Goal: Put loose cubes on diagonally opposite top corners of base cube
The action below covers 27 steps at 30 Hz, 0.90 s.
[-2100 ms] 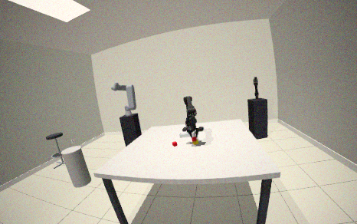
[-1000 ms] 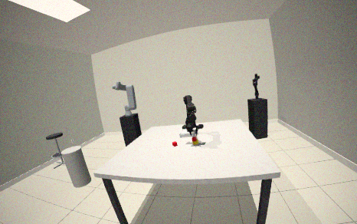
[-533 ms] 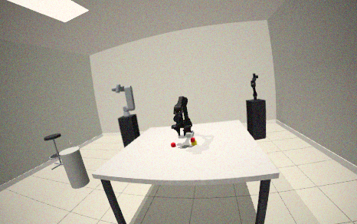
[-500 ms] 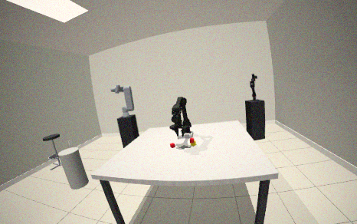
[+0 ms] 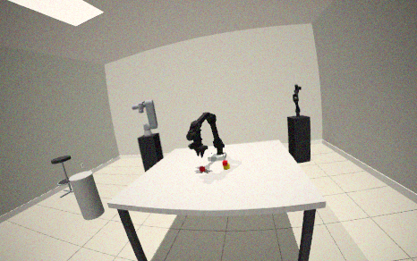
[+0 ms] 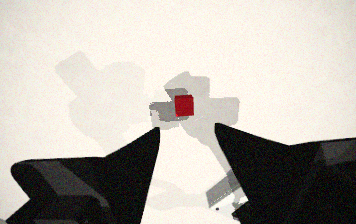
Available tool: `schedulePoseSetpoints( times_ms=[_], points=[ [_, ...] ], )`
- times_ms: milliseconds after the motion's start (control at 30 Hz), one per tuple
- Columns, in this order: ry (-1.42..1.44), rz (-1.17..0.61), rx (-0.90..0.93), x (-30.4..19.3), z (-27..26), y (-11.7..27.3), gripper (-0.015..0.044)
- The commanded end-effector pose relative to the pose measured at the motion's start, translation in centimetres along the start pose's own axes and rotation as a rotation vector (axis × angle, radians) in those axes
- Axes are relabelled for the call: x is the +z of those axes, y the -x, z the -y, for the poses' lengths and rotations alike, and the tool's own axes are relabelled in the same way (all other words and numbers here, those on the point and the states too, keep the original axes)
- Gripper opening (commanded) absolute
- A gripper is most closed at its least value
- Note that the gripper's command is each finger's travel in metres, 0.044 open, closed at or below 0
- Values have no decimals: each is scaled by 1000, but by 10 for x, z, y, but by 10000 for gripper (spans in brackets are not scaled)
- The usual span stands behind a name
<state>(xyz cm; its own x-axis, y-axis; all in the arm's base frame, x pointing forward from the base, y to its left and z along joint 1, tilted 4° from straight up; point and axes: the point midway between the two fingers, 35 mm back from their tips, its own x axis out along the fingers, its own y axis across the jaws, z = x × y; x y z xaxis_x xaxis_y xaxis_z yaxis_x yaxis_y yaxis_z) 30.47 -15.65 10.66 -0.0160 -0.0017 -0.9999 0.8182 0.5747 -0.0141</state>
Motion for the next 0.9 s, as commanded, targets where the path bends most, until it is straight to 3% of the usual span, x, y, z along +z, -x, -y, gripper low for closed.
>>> schedulePoseSetpoints(
  times_ms=[0, 133, 867],
  points=[
    [-4, -14, -10, -1, 1, -26, 265],
    [-4, -14, -10, -3, 2, -56, 265],
    [-4, -14, -10, -3, 2, -86, 265]
  ],
)
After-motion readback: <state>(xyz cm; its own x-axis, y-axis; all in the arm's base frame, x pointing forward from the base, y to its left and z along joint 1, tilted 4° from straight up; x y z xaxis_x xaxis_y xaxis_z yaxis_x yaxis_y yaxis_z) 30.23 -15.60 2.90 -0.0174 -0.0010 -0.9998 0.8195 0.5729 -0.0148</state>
